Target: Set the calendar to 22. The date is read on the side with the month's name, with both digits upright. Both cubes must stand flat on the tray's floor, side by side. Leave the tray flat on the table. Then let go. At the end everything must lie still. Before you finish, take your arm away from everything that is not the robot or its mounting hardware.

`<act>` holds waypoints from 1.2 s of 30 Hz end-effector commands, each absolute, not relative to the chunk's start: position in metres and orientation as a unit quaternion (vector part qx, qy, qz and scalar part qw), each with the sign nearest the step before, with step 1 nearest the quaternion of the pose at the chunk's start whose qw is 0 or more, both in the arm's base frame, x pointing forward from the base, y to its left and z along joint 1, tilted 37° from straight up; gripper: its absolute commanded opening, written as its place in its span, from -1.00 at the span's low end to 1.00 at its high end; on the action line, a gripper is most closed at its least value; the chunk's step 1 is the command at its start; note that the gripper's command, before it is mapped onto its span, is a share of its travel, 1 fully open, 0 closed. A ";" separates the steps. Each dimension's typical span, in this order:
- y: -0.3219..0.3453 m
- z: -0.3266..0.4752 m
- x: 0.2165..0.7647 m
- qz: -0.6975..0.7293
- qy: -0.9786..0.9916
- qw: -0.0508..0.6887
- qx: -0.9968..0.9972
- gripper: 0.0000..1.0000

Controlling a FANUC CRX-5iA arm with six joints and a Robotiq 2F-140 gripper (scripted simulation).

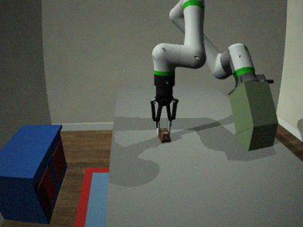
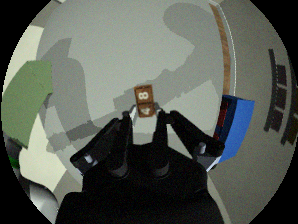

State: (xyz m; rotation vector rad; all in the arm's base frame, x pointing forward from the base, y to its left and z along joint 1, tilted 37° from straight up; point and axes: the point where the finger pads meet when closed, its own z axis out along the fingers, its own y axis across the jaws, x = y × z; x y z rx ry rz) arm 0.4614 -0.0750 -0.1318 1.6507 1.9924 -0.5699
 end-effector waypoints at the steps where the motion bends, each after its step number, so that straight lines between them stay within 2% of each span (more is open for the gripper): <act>1: -0.075 -0.132 0.462 -0.208 0.729 0.244 0.604 -0.42; 34: -0.021 -0.060 0.452 -0.208 0.729 0.244 0.604 -0.42; 35: -0.021 -0.060 0.452 -0.208 0.729 0.244 0.604 1.00; 36: -0.021 -0.060 0.452 -0.208 0.729 0.244 0.604 1.00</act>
